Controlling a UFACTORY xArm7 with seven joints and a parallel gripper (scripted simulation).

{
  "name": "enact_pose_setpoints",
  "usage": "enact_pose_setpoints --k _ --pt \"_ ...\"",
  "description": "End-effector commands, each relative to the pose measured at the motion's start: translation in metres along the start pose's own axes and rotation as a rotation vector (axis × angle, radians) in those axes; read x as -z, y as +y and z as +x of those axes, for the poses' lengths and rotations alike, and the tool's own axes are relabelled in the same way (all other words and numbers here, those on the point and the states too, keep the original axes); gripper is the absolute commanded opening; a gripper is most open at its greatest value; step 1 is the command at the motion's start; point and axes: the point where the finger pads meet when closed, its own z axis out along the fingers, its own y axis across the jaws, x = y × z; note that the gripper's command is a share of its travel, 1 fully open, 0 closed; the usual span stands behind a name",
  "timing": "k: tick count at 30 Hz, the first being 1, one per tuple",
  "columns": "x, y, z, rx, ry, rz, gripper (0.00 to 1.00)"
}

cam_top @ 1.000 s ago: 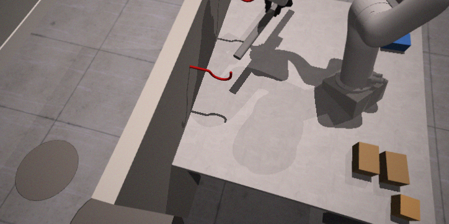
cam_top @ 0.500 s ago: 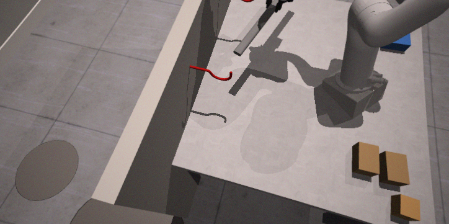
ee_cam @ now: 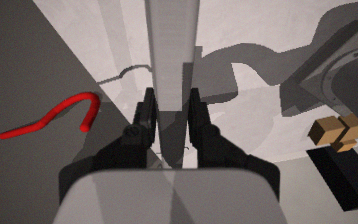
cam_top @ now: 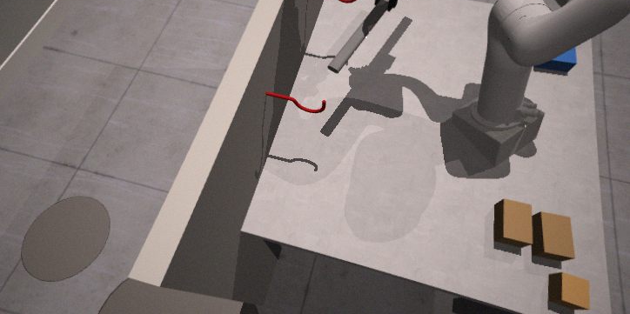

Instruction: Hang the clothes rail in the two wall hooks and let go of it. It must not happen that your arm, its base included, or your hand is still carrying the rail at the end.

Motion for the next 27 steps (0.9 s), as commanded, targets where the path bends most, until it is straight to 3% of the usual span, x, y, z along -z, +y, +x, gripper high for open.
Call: enact_pose_setpoints --k 1,27 --pt "0.009 -0.001 0.000 0.000 0.000 0.003 0.00" --pt "0.046 -0.001 0.000 0.000 0.000 0.004 0.00"
